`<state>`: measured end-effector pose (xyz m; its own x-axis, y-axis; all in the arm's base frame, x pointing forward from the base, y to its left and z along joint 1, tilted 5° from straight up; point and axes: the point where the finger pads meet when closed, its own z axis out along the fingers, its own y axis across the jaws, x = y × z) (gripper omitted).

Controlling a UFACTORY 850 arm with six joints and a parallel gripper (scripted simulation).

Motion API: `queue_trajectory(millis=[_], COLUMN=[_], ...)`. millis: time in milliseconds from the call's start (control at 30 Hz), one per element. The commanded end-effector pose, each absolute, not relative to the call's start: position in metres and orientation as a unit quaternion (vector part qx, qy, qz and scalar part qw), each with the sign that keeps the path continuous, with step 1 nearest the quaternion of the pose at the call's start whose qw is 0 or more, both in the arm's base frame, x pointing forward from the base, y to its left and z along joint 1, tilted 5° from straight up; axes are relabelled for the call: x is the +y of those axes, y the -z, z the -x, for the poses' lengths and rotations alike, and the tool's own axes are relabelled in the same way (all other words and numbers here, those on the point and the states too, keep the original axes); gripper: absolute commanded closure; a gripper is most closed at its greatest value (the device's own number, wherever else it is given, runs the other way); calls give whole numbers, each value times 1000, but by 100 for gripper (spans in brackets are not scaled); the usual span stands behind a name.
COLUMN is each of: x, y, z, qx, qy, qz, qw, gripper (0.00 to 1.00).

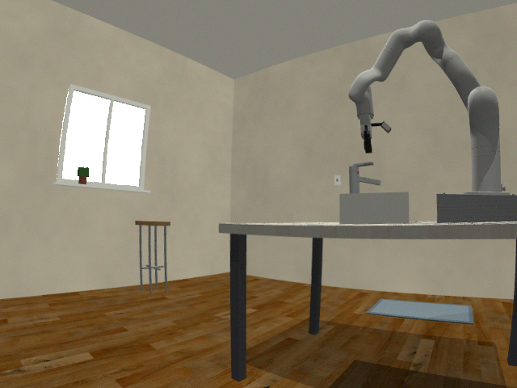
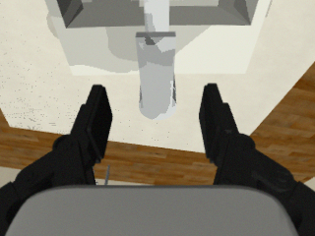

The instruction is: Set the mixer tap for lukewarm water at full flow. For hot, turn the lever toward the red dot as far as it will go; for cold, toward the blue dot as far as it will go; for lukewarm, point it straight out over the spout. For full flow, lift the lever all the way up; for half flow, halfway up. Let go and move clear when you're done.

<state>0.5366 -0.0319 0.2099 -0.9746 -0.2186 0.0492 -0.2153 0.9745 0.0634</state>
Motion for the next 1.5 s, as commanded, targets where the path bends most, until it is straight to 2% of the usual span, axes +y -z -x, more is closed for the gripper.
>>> queue_trajectory(millis=[0, 1467], x=[-32, -29], y=[-207, -169], z=[-537, -535], qx=[-993, -993], qy=[29, 29], qz=[-109, -109], qw=[27, 27], gripper=[28, 28])
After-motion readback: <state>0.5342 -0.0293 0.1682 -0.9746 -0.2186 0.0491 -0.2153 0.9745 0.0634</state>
